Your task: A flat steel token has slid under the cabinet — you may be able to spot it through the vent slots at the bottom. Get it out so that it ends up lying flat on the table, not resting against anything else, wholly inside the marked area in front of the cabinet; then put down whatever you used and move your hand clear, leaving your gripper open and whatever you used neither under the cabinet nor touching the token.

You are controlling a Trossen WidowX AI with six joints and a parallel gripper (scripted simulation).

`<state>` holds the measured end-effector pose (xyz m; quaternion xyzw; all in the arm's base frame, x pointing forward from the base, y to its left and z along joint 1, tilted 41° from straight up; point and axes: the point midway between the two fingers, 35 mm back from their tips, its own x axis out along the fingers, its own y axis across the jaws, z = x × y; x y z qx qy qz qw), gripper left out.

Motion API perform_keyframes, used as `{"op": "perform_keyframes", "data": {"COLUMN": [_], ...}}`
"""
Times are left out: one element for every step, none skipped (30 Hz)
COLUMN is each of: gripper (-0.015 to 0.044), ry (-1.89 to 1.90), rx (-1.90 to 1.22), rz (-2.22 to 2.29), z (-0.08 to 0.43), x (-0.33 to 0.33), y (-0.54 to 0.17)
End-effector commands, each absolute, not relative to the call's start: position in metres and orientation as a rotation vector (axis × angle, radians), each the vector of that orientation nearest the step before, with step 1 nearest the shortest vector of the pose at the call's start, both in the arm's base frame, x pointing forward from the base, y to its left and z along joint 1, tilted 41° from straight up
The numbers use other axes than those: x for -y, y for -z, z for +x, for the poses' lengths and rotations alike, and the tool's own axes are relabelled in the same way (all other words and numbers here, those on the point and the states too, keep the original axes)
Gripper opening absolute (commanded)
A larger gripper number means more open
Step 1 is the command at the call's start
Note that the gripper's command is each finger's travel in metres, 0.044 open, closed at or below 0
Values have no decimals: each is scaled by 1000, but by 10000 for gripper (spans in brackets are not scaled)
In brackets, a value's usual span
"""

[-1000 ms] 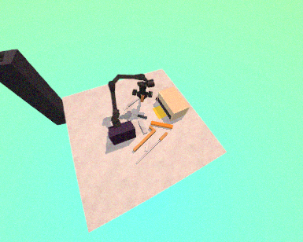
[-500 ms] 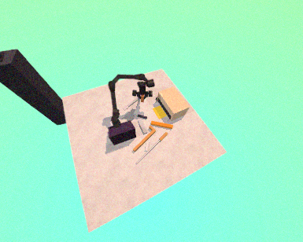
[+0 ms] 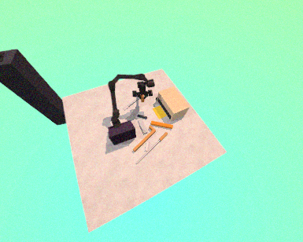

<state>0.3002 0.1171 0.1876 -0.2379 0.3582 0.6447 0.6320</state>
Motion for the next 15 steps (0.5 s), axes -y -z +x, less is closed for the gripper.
{"op": "perform_keyframes", "data": {"gripper": [0, 0, 0, 0, 0, 0, 0, 0, 0, 0, 0, 0, 0, 0, 0], "ry": [-1489, -1493, -1497, -1500, -1504, -1507, -1511, -1514, -1518, -1521, -1525, -1528, -1532, -1535, -1539], "rx": [-785, -780, -774, -769, -763, -758, -752, -747, -741, -735, -730, -724, -718, -713, -707], "rz": [-560, -566, -572, -578, -583, -589, -595, -601, -607, -613, -619, -624, -630, -636, -642], "z": [301, 301, 301, 301, 301, 301, 301, 301, 300, 300, 300, 300, 300, 300, 300], "x": [-117, -117, -117, -117, -117, -117, -117, -117, -116, -116, -116, -116, -116, -116, -116], "y": [-189, -189, -189, -189, -189, -189, -189, -189, -189, -189, -189, -189, -189, -189, -189]}}
